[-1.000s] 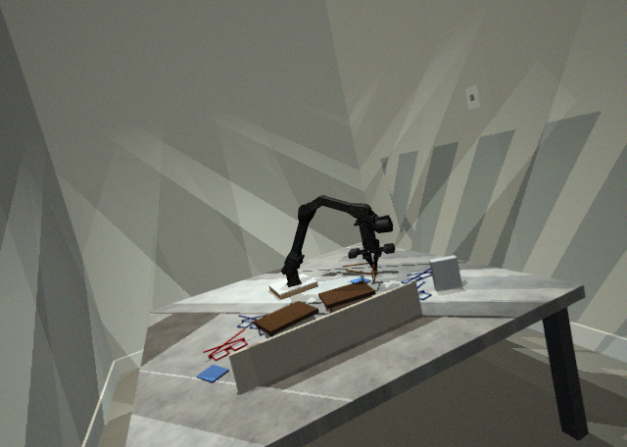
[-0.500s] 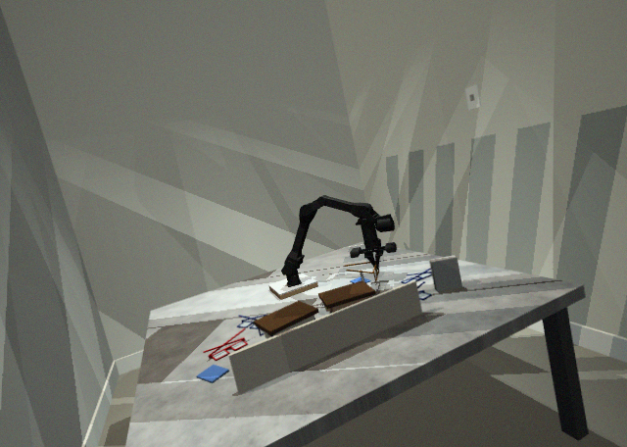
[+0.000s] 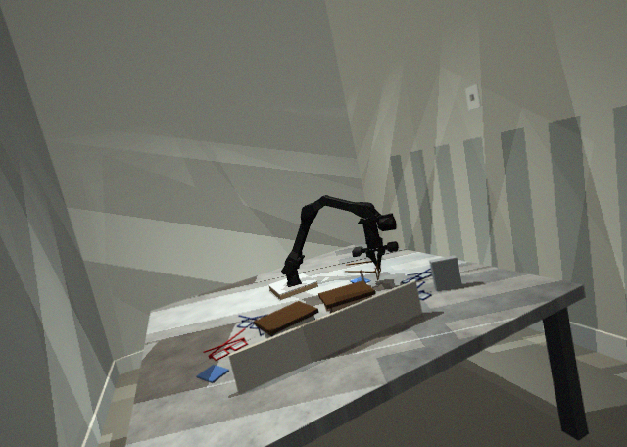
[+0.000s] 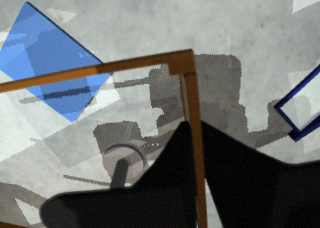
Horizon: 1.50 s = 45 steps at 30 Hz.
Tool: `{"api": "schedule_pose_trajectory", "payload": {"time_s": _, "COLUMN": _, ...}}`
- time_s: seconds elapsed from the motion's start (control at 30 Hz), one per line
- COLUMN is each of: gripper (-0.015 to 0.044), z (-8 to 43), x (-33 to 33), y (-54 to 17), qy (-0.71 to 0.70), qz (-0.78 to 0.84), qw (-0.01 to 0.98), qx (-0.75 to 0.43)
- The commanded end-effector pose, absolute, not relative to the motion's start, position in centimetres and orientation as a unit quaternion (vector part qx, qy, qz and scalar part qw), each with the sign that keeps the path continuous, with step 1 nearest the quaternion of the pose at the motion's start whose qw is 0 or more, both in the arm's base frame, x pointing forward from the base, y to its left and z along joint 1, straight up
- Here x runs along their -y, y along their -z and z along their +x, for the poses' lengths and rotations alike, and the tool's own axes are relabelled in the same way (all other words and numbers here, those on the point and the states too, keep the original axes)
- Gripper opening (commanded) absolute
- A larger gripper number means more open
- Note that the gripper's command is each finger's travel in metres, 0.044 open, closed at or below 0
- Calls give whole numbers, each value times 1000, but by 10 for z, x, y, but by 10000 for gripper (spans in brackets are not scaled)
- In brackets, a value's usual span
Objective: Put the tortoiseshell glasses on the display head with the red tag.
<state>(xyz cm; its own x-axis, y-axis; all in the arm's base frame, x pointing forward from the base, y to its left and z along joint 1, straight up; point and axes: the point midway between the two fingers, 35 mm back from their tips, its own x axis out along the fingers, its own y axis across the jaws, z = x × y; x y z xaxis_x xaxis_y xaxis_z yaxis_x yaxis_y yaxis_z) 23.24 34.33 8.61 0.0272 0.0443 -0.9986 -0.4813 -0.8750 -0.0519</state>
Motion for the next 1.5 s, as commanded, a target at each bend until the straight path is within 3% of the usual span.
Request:
{"api": "schedule_pose_trajectory", "payload": {"time_s": 0.0, "gripper": 0, "z": 230, "x": -347, "y": -85, "qy": -679, "qz": -690, "qw": 193, "qx": -160}}
{"api": "schedule_pose_trajectory", "payload": {"time_s": 1.47, "gripper": 0, "z": 221, "x": -359, "y": -85, "qy": -680, "qz": -690, "qw": 193, "qx": -160}}
